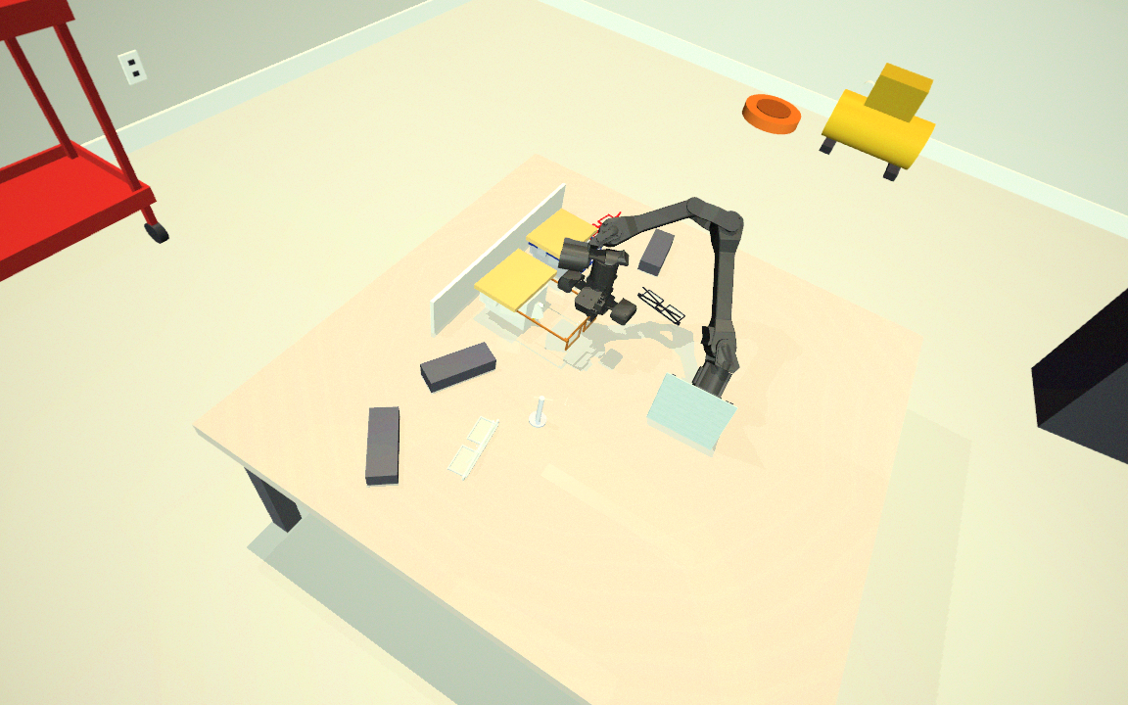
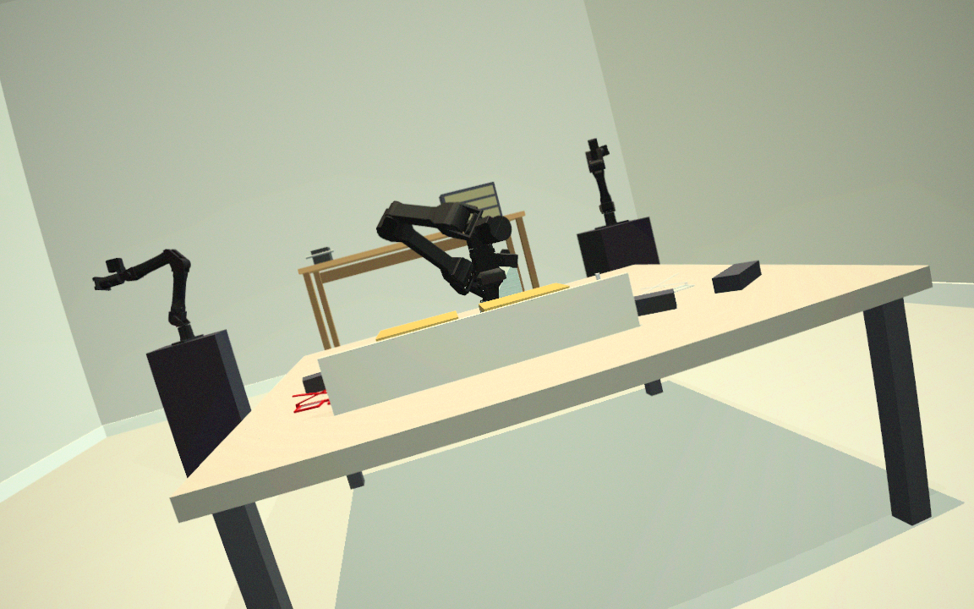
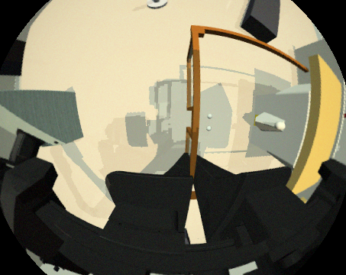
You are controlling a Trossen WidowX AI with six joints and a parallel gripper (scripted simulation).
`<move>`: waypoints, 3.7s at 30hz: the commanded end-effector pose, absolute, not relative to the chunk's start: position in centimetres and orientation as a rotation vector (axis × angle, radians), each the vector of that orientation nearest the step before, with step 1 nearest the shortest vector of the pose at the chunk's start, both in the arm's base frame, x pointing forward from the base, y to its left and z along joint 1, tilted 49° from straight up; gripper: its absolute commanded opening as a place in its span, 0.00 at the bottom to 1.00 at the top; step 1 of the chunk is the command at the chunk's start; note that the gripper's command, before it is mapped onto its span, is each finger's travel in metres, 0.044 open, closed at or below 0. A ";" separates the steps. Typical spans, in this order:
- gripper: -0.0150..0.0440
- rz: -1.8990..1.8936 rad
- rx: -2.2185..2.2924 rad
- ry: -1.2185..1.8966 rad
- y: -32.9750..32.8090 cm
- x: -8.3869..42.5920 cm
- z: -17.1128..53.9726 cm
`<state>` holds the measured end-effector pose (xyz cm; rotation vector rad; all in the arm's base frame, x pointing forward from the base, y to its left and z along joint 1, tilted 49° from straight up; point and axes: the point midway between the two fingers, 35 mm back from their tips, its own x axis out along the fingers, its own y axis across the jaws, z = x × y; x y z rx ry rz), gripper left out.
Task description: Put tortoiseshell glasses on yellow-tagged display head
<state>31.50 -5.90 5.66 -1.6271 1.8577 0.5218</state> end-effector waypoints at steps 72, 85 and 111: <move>0.25 0.518 -1.633 1.861 -7.7 41.6 6.7; 0.25 0.518 -1.633 1.861 -7.8 41.9 6.7; 0.25 0.518 -1.633 1.861 -8.0 41.8 6.5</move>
